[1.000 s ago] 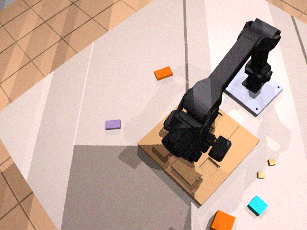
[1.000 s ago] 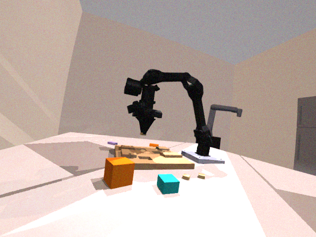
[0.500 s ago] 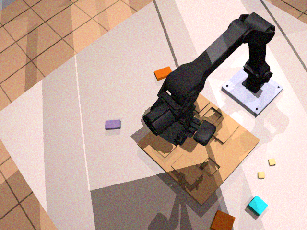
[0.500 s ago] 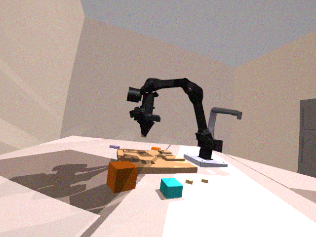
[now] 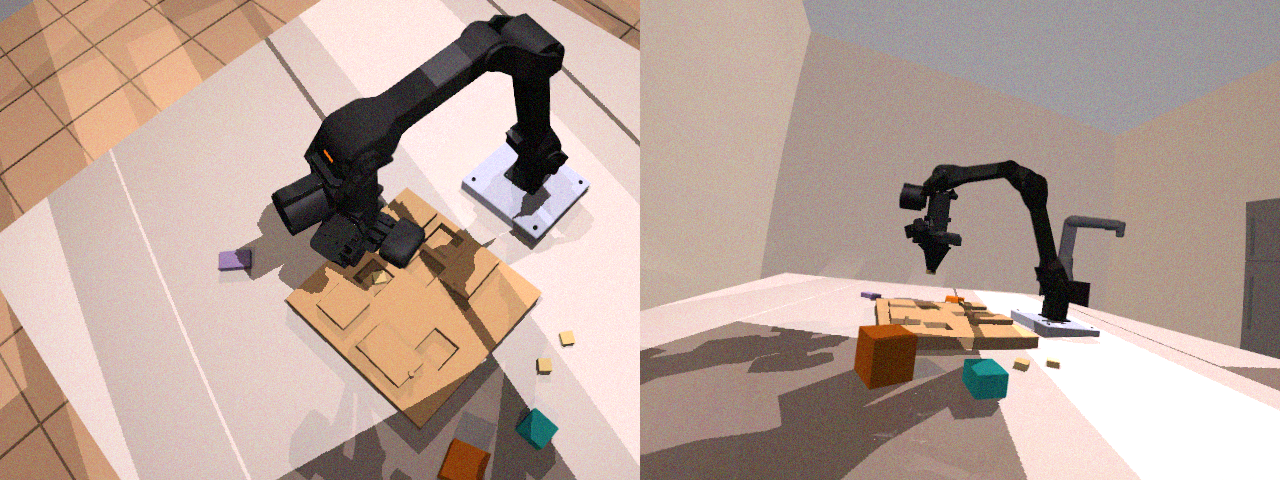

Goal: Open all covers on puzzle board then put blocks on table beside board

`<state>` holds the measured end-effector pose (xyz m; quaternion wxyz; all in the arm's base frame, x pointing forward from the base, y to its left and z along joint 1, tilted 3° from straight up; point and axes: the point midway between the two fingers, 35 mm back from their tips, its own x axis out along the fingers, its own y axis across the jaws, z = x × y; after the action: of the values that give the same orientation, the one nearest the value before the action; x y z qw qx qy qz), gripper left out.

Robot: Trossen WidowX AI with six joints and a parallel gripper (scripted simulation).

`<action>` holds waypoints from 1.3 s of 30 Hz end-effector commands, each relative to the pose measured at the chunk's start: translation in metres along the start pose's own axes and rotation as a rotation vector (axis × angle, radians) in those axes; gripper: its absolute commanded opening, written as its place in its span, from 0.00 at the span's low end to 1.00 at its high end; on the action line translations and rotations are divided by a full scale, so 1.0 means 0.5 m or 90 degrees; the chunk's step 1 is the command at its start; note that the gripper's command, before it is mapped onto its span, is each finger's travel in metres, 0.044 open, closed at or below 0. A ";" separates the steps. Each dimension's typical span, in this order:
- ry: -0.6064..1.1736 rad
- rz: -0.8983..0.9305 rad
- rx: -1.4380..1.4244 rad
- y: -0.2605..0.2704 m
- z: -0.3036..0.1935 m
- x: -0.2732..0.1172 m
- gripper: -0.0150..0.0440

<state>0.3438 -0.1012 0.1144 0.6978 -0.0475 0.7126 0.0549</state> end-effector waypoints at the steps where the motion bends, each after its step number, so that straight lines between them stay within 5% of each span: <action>1: -0.003 -0.005 -0.001 -0.029 -0.018 -0.005 0.39; 39: 0.006 -0.009 0.000 -0.225 -0.207 -0.001 0.39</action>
<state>0.2612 -0.2242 0.1139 0.6936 -0.0489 0.7169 0.0504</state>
